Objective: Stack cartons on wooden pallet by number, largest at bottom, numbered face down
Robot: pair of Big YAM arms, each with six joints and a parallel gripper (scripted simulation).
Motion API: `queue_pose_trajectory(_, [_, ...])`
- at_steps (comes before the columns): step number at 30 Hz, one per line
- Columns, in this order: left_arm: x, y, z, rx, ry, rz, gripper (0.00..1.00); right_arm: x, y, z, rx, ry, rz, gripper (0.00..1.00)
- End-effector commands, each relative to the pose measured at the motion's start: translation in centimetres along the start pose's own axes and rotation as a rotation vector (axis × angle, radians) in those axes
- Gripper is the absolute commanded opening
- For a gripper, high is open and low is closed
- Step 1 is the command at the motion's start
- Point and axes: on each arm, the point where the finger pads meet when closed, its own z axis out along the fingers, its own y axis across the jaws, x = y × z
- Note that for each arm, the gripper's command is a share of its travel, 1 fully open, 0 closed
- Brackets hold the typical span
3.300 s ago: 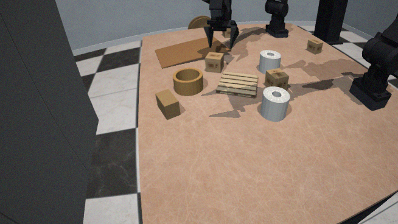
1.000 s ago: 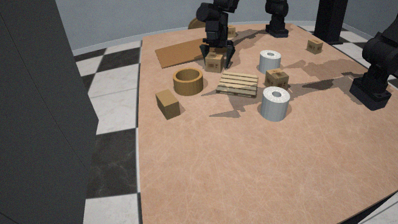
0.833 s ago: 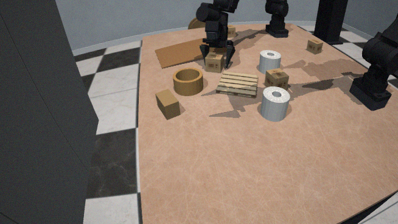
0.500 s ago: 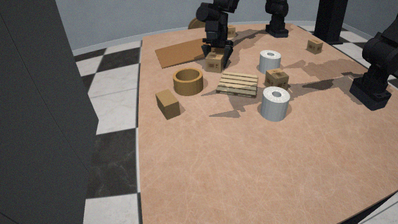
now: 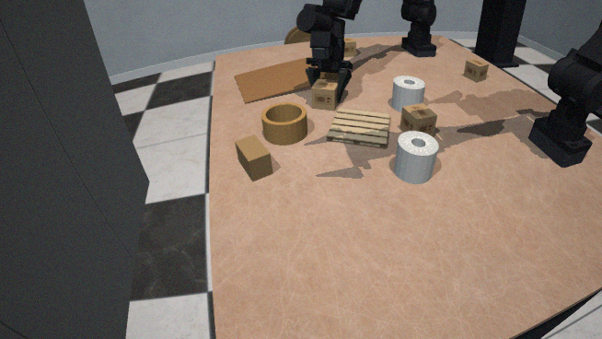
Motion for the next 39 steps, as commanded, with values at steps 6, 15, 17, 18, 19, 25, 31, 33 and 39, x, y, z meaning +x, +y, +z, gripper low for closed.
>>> queue_pose_trajectory(6, [-0.6,0.1,0.0,-0.001,-0.016,0.010,1.00,-2.7,-0.5,-2.5,0.024,-0.053,-0.001,0.39])
queue_pose_trajectory(15, [-0.6,0.1,0.0,-0.001,-0.016,0.010,1.00,-5.2,0.4,-6.7,0.019,-0.056,0.003,0.50])
queue_pose_trajectory(17, [-0.6,0.1,0.0,-0.001,-0.016,0.010,1.00,-5.8,1.3,-7.9,0.016,-0.052,0.022,0.50])
queue_pose_trajectory(18, [-0.6,0.1,0.0,-0.001,-0.016,0.010,1.00,-6.2,2.1,-8.7,0.013,-0.050,0.032,0.50])
queue_pose_trajectory(19, [-0.6,0.1,0.0,-0.001,-0.016,0.010,1.00,-6.2,2.1,-8.7,0.013,-0.050,0.032,0.50])
queue_pose_trajectory(25, [-0.6,0.1,0.0,-0.001,-0.016,0.010,1.00,-9.9,7.4,-15.4,0.005,-0.046,0.055,0.50])
queue_pose_trajectory(31, [-0.6,0.1,0.0,-0.001,-0.016,0.010,1.00,-13.9,12.7,-22.3,0.005,-0.049,0.042,0.50])
queue_pose_trajectory(33, [-0.6,0.1,0.0,-0.001,-0.016,0.010,1.00,-15.4,14.9,-25.2,0.006,-0.052,0.035,0.50])
queue_pose_trajectory(39, [-0.6,0.1,0.0,-0.001,-0.016,0.010,1.00,-17.5,18.1,-28.7,0.006,-0.037,0.018,0.50])
